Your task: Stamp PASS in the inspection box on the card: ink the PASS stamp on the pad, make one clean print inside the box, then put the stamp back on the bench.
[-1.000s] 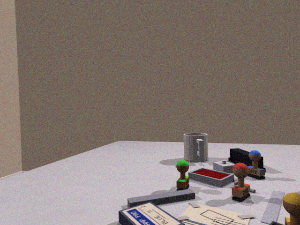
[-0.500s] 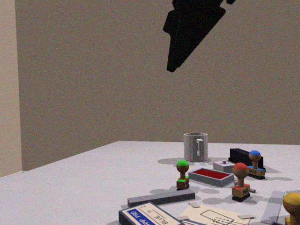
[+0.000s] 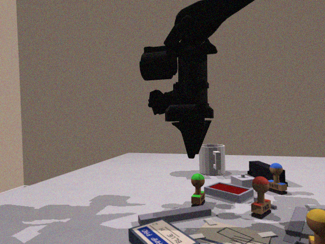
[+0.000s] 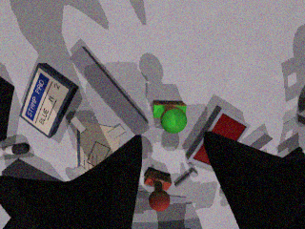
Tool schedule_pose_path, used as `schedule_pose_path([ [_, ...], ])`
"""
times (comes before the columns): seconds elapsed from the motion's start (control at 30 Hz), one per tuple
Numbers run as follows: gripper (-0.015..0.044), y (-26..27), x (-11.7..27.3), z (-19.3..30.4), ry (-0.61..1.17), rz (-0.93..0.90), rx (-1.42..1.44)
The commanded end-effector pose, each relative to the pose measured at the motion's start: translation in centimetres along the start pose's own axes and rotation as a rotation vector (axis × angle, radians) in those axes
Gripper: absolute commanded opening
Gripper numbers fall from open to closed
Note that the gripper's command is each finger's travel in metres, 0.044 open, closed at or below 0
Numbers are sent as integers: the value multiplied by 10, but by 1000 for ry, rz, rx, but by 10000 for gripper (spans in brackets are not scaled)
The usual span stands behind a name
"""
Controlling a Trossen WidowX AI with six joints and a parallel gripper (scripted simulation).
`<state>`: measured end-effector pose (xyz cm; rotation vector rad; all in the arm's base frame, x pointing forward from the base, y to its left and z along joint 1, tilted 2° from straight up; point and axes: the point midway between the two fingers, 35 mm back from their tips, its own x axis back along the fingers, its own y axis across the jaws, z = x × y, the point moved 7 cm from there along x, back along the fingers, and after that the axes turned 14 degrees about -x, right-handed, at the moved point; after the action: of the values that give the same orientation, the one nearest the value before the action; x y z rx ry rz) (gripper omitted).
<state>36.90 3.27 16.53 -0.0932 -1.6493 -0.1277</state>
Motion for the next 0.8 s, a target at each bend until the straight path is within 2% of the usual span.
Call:
schedule_pose_path([
  [0.0, 218, -7, -9, -1, 26, -10, -6],
  [0.77, 218, -8, -43, -1, 26, -10, -6],
])
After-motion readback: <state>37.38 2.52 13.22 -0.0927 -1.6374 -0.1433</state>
